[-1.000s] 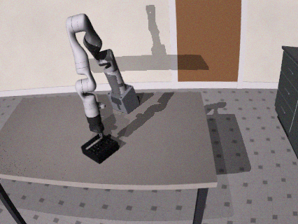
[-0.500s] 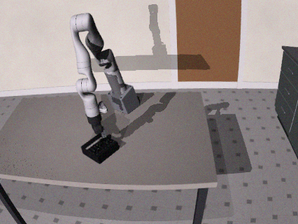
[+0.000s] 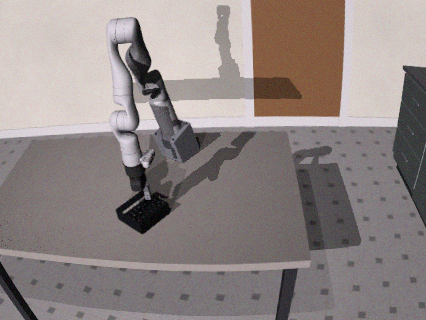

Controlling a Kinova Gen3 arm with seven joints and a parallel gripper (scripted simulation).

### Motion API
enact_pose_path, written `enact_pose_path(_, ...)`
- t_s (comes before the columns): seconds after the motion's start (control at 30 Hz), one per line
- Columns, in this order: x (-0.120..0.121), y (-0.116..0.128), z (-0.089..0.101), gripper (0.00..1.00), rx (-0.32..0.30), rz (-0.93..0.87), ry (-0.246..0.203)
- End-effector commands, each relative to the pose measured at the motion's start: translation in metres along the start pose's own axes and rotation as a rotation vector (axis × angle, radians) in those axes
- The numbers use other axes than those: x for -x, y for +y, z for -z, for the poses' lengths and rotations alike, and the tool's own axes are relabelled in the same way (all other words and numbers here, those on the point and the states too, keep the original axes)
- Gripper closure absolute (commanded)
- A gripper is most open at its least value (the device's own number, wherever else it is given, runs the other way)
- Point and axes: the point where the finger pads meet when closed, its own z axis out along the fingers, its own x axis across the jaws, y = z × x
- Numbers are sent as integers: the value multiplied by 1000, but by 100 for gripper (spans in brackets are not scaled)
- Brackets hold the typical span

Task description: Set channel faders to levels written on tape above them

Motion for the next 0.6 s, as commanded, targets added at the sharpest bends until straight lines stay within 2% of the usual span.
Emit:
enact_pose_path(0.0,-3,-5,1,100,6,-59,6)
enact_pose_path(0.23,-12,-3,3,100,9,-283,24)
enact_pose_path(0.57,-19,0,5,100,10,-452,39)
